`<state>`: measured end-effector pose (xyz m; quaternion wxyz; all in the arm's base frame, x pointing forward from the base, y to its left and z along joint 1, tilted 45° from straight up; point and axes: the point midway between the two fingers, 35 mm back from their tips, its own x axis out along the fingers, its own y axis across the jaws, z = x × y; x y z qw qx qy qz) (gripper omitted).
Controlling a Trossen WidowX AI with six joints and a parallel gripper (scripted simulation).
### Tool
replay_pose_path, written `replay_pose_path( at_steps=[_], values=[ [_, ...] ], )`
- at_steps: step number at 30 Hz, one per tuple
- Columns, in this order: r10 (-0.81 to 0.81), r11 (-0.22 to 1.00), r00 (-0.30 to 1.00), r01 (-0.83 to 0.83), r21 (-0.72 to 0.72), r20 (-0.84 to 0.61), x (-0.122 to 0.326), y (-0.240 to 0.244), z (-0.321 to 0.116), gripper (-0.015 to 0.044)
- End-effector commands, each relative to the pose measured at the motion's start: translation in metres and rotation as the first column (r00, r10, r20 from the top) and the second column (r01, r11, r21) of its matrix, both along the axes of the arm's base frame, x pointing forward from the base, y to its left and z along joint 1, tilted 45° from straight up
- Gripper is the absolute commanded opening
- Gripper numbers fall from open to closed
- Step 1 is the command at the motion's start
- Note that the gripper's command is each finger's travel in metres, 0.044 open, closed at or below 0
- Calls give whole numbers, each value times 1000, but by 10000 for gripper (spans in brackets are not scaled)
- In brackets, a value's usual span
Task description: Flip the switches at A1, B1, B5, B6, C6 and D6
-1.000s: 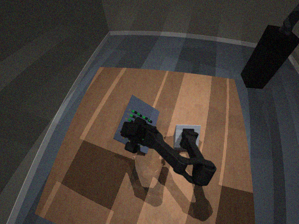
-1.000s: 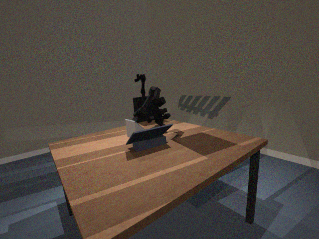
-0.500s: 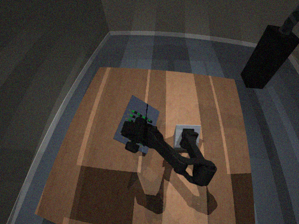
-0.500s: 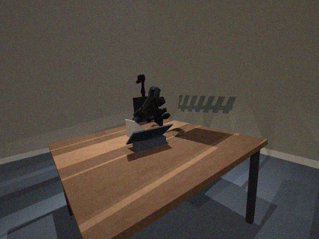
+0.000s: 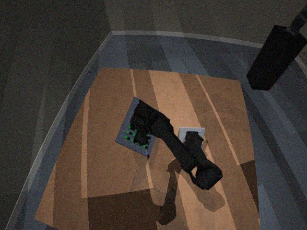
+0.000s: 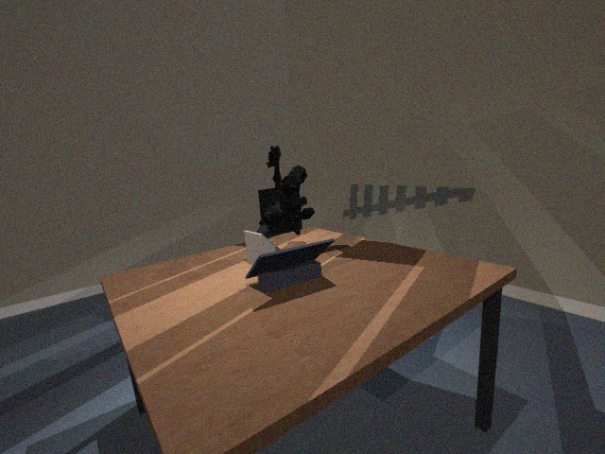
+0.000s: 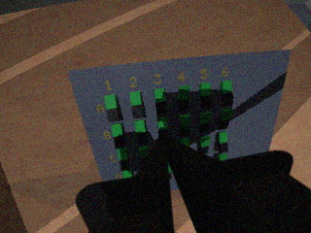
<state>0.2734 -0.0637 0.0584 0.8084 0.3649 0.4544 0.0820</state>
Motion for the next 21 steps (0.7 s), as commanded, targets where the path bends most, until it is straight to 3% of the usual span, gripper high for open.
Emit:
replay_pose_path(
  at_steps=[1, 5, 21],
  values=[
    [1, 1000, 1000, -1, 10, -3, -12, -30, -31, 0],
    [-3, 1000, 1000, 3, 17, 9, -23, -49, -53, 0],
    [15, 1000, 1000, -15, 23, -7, 1, -30, -79, 0]
  ],
)
